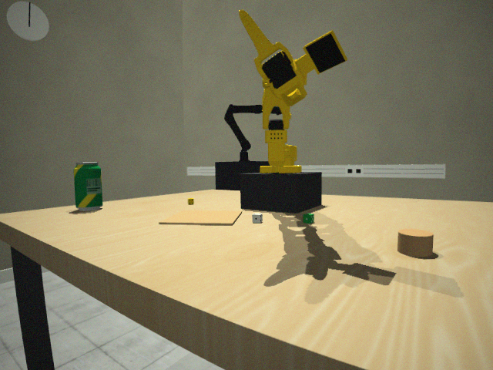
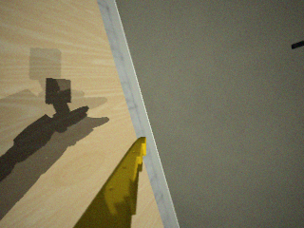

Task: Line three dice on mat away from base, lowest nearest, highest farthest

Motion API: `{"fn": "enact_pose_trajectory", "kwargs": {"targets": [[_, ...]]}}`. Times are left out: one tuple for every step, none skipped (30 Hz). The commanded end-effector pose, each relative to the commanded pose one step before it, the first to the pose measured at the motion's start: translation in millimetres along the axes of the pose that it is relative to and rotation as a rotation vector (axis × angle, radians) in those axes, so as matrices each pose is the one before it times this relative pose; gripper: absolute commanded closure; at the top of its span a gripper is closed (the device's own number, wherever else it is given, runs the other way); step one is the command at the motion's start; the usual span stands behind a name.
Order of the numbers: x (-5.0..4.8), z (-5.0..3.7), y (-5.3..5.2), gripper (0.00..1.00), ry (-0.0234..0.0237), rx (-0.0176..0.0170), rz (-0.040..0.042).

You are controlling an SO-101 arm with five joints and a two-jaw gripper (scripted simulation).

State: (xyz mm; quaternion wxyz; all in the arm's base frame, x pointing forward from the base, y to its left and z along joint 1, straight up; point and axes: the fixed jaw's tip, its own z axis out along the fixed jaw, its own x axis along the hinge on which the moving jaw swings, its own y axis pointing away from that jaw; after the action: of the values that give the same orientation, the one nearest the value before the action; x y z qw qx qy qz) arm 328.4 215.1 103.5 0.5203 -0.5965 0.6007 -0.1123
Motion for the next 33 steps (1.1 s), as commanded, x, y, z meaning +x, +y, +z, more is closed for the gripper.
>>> {"fn": "enact_pose_trajectory", "kwargs": {"targets": [[14.405, -0.942, -3.95, 0.02, 0.03271, 0.01007, 0.03999], [4.933, 0.116, -1.26, 0.02, 0.0114, 0.00304, 0.0126], [5.619, 0.12, -1.48, 0.03, 0.01303, 0.00357, 0.01452], [6.331, 0.118, -1.71, 0.04, 0.01463, 0.0041, 0.01644], [7.039, 0.119, -1.95, 0.04, 0.01626, 0.00475, 0.01843], [0.0, 0.0, 0.0, 0.04, 0.0, 0.0, 0.0], [0.0, 0.0, 0.0, 0.04, 0.0, 0.0, 0.0], [7.748, 0.101, -2.22, 0.05, 0.01786, 0.0054, 0.02049], [8.433, 0.084, -2.5, 0.06, 0.01945, 0.00609, 0.02258], [9.117, 0.061, -2.79, 0.07, 0.02098, 0.00686, 0.02469], [9.772, 0.031, -3.11, 0.08, 0.02245, 0.00767, 0.02678], [10.396, -0.014, -3.44, 0.09, 0.02388, 0.00849, 0.02896], [10.99, -0.054, -3.79, 0.1, 0.02518, 0.00937, 0.03106], [11.536, -0.11, -4.14, 0.12, 0.0264, 0.01029, 0.03318], [12.044, -0.17, -4.51, 0.13, 0.02753, 0.01127, 0.03527], [12.501, -0.241, -4.89, 0.14, 0.02852, 0.01224, 0.03735], [12.901, -0.314, -5.28, 0.16, 0.02941, 0.0132, 0.03937], [12.874, -0.4, -5.49, 0.17, 0.02933, 0.0138, 0.04021], [11.419, -0.524, -5.0, 0.19, 0.02618, 0.01265, 0.03684], [11.745, -0.586, -5.33, 0.2, 0.02692, 0.0135, 0.03872], [11.812, -0.653, -5.56, 0.22, 0.02715, 0.01412, 0.03984], [11.673, -0.729, -5.69, 0.24, 0.02684, 0.01449, 0.04041], [0.0, 0.0, 0.0, 0.24, 0.0, 0.0, 0.0], [0.0, 0.0, 0.0, 0.24, 0.0, 0.0, 0.0], [22.966, -0.958, -12.43, 0.25, 0.05063, 0.03167, 0.07919], [14.025, -0.969, -7.84, 0.27, 0.03171, 0.01996, 0.05152], [5.874, -0.985, -2.66, 0.29, 0.01457, 0.00731, 0.0236], [7.688, -1.094, -4.18, 0.31, 0.01739, 0.01174, 0.0327], [10.238, -1.146, -5.95, 0.33, 0.02335, 0.01586, 0.04188], [10.715, -1.139, -6.42, 0.35, 0.0247, 0.01689, 0.04376], [10.084, -1.151, -6.18, 0.36, 0.02333, 0.01639, 0.0427], [9.828, -1.201, -6.17, 0.38, 0.02272, 0.01647, 0.04293], [9.587, -1.252, -6.18, 0.4, 0.02216, 0.01656, 0.0432]]}}
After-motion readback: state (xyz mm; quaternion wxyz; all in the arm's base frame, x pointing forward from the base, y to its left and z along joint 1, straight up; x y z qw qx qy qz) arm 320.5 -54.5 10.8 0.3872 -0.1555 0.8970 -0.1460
